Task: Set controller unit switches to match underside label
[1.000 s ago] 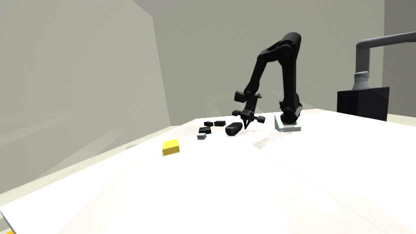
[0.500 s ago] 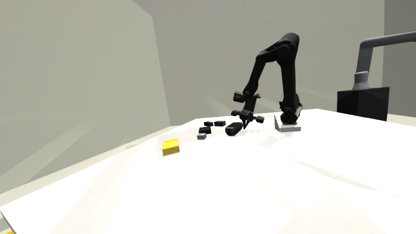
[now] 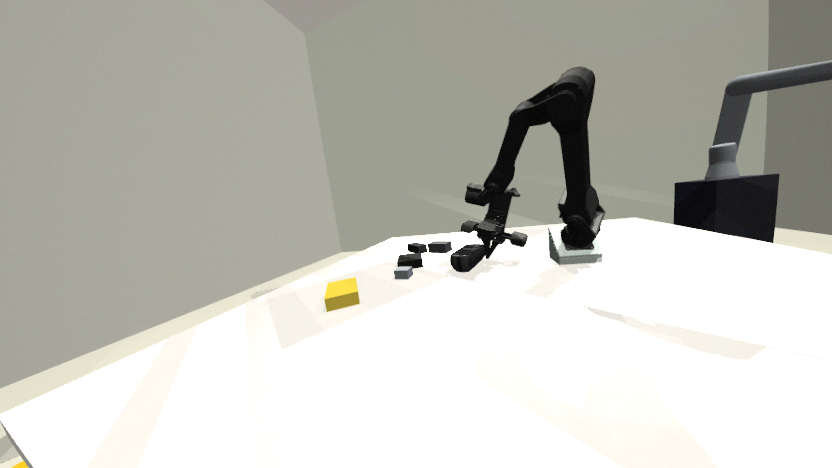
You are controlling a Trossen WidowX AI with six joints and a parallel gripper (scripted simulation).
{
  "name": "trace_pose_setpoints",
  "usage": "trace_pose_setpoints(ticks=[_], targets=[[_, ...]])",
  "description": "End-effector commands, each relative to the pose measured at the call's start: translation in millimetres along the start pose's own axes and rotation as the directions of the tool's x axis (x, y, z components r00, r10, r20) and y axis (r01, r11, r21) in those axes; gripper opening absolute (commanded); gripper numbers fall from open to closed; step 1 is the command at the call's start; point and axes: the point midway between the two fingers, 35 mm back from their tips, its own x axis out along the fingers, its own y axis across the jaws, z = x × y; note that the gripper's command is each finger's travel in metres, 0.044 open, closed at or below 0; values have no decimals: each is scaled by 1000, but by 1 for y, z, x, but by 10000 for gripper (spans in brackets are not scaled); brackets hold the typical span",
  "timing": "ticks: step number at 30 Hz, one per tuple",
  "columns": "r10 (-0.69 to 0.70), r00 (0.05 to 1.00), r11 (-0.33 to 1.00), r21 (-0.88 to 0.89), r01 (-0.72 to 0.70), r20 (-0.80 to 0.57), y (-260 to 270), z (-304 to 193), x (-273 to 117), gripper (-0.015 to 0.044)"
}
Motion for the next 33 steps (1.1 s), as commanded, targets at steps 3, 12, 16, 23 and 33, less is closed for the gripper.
trace_pose_setpoints(ticks=[3, 12, 16, 23, 33], targets=[[-4, 1000, 1000, -2, 4, 3, -7, 0, 2, 0], [-5, 1000, 1000, -2, 5, 3, -16, 0, 4, 0], [-5, 1000, 1000, -2, 5, 3, -17, -1, 5, 0], [-5, 1000, 1000, -3, 5, 3, -24, -1, 7, 0], [-5, 1000, 1000, -3, 5, 4, -32, -1, 9, 0]])
